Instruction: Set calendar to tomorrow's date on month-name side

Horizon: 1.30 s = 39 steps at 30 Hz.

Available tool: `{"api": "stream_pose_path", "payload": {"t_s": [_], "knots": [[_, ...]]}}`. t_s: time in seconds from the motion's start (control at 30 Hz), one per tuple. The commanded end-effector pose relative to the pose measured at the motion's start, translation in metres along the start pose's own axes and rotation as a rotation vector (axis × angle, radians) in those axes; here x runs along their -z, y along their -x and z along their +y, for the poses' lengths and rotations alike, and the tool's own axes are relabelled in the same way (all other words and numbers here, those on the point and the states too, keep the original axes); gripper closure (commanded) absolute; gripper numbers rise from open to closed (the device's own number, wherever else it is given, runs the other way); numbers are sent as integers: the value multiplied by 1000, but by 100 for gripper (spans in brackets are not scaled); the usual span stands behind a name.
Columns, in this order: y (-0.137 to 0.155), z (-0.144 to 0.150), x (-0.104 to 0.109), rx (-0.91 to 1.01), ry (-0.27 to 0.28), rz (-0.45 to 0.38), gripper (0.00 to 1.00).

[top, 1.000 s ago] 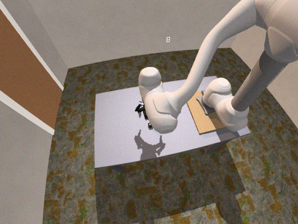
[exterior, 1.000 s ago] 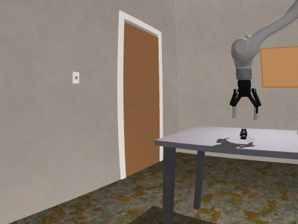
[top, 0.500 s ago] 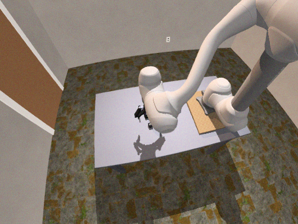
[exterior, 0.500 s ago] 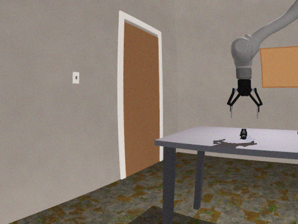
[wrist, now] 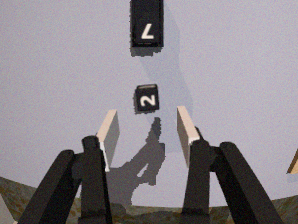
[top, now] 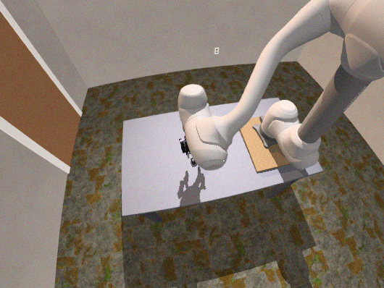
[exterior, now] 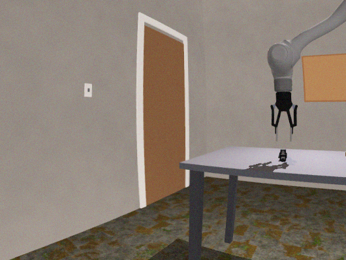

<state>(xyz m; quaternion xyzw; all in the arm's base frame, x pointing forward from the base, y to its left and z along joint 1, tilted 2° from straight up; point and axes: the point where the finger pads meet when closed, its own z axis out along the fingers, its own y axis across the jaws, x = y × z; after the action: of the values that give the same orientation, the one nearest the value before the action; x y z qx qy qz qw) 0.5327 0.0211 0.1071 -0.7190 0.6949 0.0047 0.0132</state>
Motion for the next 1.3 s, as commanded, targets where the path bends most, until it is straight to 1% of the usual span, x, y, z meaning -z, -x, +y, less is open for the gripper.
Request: {"api": "stream_pose_path", "payload": {"t_s": [0.0,0.93,1.27], "knots": [[0,0,0,0,0,0,72],[0,0,0,0,0,0,72],[0,0,-5,0,0,-1,72]]}}
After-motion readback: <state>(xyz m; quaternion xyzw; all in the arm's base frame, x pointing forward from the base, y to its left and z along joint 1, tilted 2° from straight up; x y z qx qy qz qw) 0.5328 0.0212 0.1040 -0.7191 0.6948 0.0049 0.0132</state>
